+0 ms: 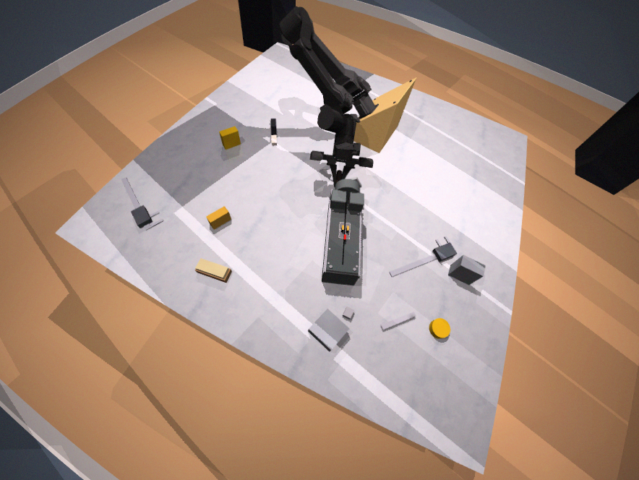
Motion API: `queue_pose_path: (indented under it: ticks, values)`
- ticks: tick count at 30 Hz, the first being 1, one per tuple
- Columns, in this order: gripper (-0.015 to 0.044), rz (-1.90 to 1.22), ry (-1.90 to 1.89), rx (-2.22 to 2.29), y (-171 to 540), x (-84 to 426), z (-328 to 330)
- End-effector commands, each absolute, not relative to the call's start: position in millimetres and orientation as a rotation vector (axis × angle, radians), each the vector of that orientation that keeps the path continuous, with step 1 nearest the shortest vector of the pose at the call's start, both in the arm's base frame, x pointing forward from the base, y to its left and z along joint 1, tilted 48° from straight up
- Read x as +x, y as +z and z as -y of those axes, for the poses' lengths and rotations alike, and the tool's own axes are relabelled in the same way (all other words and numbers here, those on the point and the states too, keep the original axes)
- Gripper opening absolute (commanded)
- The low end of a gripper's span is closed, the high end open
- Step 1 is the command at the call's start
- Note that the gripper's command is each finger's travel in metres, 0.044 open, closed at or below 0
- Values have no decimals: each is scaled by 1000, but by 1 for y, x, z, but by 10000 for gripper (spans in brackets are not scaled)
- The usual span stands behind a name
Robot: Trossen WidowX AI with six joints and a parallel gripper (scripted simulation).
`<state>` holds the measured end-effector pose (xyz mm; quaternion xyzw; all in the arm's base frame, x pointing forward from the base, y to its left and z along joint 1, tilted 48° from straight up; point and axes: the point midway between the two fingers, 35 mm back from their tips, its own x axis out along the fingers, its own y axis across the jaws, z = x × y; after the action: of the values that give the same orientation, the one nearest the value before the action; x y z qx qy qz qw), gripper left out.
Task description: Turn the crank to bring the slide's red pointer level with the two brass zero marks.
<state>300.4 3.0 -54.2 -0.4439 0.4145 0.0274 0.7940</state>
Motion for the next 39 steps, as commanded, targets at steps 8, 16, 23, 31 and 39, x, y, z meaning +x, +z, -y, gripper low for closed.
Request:
queue_pose_path:
  ticks: [8, 16, 23, 31, 39]
  values:
    - [0, -898, 60, -951, -73, 294, -2]
    - [0, -898, 60, -951, -83, 290, -7]
    - [0, -898, 60, -950, -87, 287, -12]
    - [0, -898, 61, -950, -90, 284, -17]
    - [0, -898, 61, -950, -91, 281, -22]
